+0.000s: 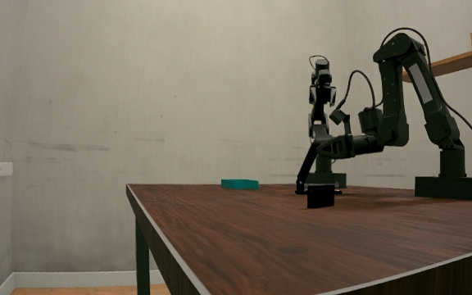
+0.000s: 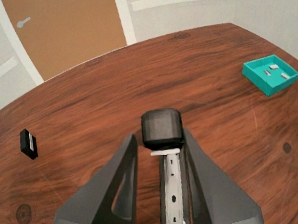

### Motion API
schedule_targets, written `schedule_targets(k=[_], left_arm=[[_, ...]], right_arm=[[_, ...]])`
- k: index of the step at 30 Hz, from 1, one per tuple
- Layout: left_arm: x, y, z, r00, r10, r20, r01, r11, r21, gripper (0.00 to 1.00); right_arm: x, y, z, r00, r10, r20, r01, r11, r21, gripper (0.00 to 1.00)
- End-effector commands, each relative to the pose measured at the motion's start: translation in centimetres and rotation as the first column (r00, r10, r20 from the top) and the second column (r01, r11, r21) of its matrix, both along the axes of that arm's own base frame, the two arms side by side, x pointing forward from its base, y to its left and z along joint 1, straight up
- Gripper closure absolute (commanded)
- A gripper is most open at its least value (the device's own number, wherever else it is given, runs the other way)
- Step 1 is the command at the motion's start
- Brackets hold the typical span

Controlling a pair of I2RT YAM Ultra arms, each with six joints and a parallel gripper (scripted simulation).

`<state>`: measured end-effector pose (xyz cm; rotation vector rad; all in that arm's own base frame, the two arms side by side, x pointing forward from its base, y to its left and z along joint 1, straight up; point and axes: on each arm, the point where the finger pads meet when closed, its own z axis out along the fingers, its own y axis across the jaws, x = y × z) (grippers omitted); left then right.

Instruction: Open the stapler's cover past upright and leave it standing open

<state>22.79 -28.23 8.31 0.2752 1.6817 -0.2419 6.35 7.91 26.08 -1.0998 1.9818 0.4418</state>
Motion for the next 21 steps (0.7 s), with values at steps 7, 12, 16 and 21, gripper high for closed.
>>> schedule_targets(k=[7, 12, 16, 21], left_arm=[[0.18, -0.15, 0.23, 1.000, 0.007, 0.005, -0.007, 1.000, -0.006, 0.73], [0.19, -0.13, 0.23, 1.000, 0.008, 0.006, -0.008, 1.000, -0.006, 0.87], [0.14, 0.01, 0.24, 1.000, 0.012, 0.005, -0.012, 1.000, -0.009, 0.89], [0.14, 0.01, 0.24, 1.000, 0.012, 0.005, -0.012, 1.000, -0.009, 0.42]], right_arm=[[-0.09, -0.15, 1.44, 1.000, -0.004, 0.021, 0.003, 0.999, 0.042, 0.43], [-0.09, -0.15, 1.44, 1.000, -0.004, 0.021, 0.003, 0.999, 0.042, 0.43], [-0.09, -0.15, 1.44, 1.000, -0.004, 0.021, 0.003, 0.999, 0.042, 0.43], [-0.09, -0.15, 1.44, 1.000, -0.004, 0.021, 0.003, 0.999, 0.042, 0.43]])
